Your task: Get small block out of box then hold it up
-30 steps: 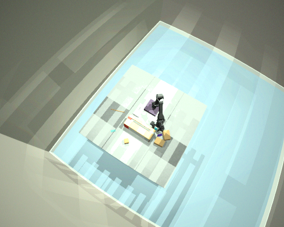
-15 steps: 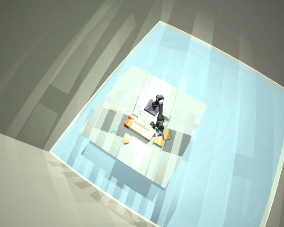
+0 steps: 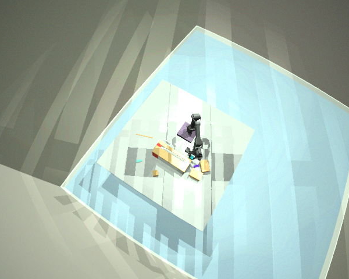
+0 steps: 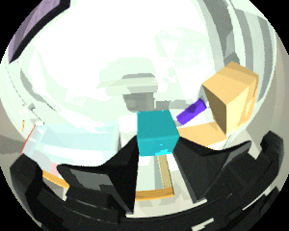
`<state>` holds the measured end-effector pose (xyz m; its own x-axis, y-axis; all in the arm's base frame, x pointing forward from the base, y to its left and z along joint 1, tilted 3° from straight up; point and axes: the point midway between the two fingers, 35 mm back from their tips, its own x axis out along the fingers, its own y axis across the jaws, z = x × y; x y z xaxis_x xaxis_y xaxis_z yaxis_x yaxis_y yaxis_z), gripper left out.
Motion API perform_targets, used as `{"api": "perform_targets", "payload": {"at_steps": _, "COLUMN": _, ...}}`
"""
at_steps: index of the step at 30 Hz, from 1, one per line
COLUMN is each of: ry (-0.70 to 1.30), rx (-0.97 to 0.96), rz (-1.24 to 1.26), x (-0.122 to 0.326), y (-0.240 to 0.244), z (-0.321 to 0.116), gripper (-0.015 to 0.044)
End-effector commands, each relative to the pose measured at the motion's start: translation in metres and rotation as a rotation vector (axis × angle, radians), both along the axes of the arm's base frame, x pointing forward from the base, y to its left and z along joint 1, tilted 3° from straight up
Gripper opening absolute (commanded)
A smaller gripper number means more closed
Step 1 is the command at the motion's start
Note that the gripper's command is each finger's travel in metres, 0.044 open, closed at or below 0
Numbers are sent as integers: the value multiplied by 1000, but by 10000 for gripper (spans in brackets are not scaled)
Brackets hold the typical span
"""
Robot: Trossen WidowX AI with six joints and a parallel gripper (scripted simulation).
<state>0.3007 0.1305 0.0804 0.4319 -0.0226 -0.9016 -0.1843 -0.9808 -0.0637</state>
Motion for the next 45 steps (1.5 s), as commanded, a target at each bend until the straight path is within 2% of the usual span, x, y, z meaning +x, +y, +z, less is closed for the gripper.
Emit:
{"api": "perform_targets", "payload": {"at_steps": 1, "ry": 4, "rx": 0, "rz": 6, "x": -2, "y": -1, "z": 9, "gripper": 0}}
{"api": "perform_targets", "payload": {"at_steps": 29, "ry": -109, "rx": -52, "rz": 517, "x": -60, "y": -43, "z": 102, "gripper": 0}}
{"api": "perform_targets", "payload": {"at_steps": 45, "ry": -114, "rx": -55, "rz": 530, "x": -62, "y": -44, "z": 104, "gripper": 0}}
